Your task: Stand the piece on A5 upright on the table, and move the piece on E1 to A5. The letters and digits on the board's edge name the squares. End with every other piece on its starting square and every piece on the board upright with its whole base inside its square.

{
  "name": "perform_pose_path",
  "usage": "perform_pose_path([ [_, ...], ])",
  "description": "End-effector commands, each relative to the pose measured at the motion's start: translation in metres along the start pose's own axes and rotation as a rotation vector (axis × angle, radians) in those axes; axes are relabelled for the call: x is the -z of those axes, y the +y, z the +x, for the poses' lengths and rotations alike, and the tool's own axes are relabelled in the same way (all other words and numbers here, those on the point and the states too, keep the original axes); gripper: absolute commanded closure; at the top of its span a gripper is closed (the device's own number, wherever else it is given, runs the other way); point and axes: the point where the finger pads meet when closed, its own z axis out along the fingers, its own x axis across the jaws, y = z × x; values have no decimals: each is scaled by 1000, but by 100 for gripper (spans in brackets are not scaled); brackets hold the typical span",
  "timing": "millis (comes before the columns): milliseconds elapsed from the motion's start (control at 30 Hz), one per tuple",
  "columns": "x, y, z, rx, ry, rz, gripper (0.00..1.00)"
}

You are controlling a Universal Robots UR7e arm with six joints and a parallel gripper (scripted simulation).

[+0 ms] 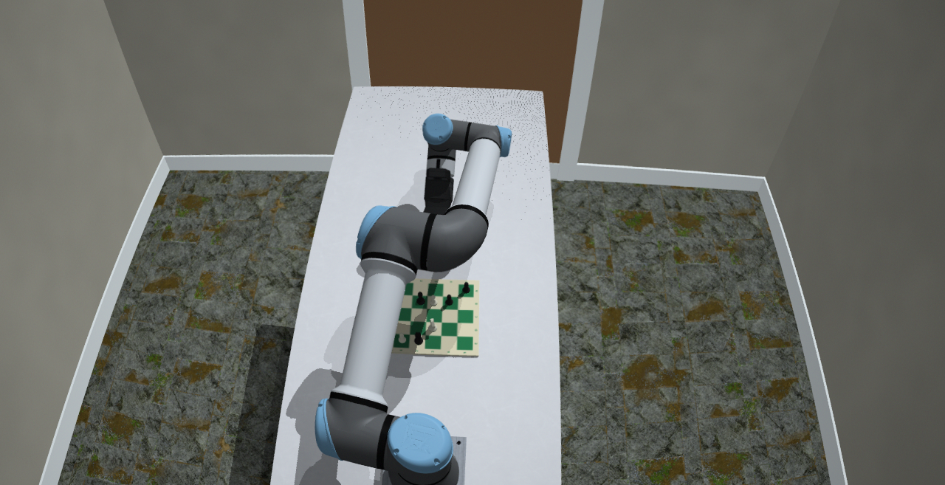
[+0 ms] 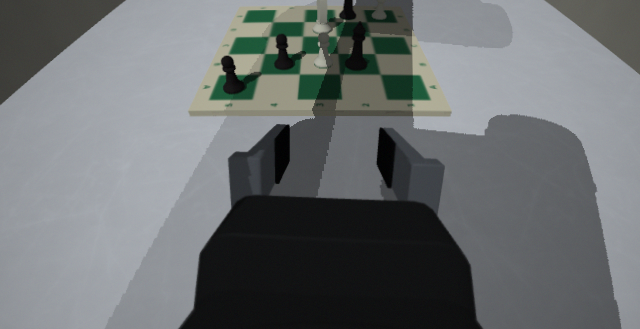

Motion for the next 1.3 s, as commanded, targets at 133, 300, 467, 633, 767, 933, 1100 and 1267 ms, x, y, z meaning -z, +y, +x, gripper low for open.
perform_pose_path([
  [133,1,-1,0,0,0,-2,0],
  [300,1,-1,0,0,0,-2,0],
  [467,2,-3,0,0,0,-2,0],
  [633,16,-24,0,0,0,-2,0],
  [767,24,-36,0,0,0,-2,0],
  [933,41,-61,0,0,0,-2,0],
  [1100,49,-73,0,0,0,-2,0],
  [1267,51,-76,0,0,0,-2,0],
])
